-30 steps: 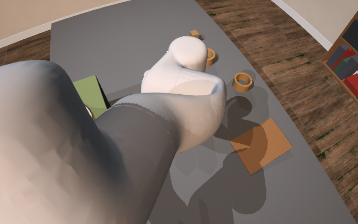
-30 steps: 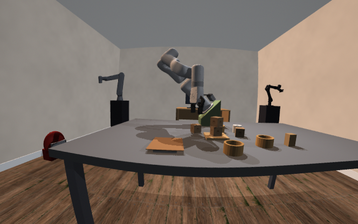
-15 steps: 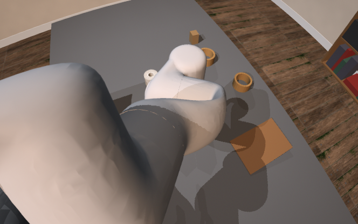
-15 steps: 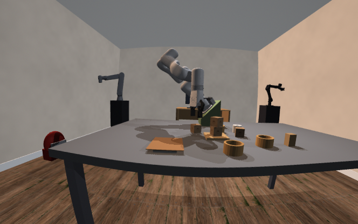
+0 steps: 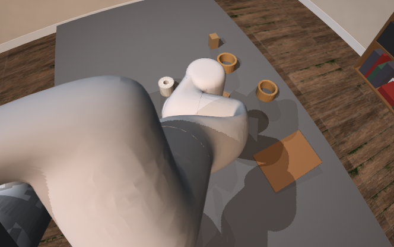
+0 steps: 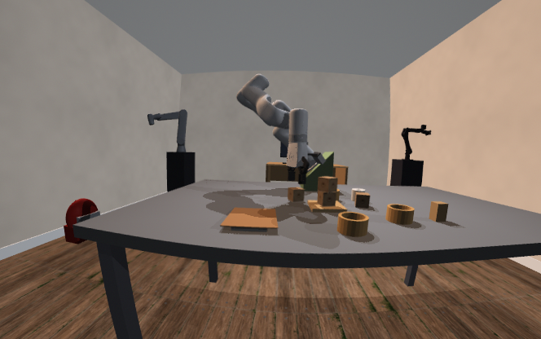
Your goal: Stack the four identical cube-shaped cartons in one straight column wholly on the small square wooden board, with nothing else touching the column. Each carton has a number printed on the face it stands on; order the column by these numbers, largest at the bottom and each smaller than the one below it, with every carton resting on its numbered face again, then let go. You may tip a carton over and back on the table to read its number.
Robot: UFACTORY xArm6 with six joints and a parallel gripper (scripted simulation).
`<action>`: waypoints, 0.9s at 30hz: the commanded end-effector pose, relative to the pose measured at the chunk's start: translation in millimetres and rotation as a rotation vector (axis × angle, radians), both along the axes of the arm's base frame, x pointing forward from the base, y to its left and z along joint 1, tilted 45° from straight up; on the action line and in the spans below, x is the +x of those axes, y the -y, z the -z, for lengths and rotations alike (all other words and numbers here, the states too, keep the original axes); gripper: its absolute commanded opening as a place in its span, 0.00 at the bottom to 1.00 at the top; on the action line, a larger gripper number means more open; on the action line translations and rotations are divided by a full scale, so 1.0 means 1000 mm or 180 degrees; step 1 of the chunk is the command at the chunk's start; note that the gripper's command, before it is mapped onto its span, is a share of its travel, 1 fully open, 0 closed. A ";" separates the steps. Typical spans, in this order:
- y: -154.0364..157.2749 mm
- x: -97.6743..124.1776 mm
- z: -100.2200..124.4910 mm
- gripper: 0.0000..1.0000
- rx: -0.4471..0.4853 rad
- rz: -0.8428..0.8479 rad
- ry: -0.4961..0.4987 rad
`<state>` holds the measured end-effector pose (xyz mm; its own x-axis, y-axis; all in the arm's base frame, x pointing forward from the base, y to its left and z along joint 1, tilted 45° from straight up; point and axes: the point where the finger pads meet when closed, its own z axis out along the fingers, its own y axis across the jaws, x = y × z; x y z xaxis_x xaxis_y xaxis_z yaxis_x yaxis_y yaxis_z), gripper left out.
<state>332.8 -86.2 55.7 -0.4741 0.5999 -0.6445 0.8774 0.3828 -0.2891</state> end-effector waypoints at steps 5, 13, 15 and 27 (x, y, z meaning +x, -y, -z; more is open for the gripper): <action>0.007 0.003 0.007 1.00 -0.0003 -0.0004 0.0013; 0.015 0.004 0.014 1.00 -0.0008 -0.0004 0.0016; 0.016 0.004 0.015 1.00 -0.0008 -0.0004 0.0016; 0.024 0.005 0.024 1.00 -0.0007 -0.0004 0.0015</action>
<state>336.7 -108.7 34.1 -0.4725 0.5980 -0.6474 0.8781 0.3820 -0.2881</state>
